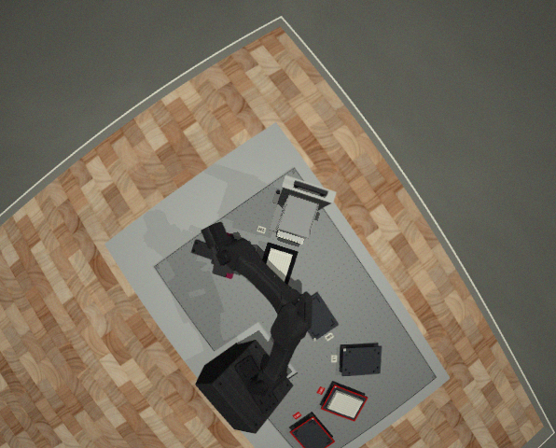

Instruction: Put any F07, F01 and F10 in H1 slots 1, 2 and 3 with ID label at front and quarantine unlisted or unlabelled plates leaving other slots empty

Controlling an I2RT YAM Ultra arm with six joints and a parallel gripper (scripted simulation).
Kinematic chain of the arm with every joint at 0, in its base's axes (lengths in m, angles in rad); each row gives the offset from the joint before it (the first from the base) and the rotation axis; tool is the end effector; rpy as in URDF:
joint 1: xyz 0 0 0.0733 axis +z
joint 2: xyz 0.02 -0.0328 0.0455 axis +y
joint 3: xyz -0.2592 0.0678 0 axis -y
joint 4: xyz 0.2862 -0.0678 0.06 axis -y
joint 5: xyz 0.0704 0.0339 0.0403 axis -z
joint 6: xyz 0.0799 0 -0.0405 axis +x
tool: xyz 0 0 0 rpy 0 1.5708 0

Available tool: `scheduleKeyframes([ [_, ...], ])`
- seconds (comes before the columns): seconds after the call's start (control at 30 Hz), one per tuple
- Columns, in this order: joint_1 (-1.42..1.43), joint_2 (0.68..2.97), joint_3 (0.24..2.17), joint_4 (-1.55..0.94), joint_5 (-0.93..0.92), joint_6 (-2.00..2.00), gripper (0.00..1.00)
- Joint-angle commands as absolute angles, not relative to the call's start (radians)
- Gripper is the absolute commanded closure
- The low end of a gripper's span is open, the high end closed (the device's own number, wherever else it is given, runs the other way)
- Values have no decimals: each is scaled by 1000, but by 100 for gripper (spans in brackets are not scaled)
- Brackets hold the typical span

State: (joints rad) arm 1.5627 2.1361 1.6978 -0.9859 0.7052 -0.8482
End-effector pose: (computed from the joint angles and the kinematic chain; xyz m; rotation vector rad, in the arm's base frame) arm 0.0544 0.4620 0.1407 -2.4383 1.0090 -0.8417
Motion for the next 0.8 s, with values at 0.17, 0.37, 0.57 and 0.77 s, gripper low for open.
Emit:
scheduleKeyframes([
  [0.17,1554,2137,1682,-939,700,-873,0],
  [0.37,1541,2145,1667,-907,698,-890,0],
  [0.57,1526,2154,1652,-869,695,-909,0],
  [0.77,1516,2162,1642,-844,693,-922,0],
])
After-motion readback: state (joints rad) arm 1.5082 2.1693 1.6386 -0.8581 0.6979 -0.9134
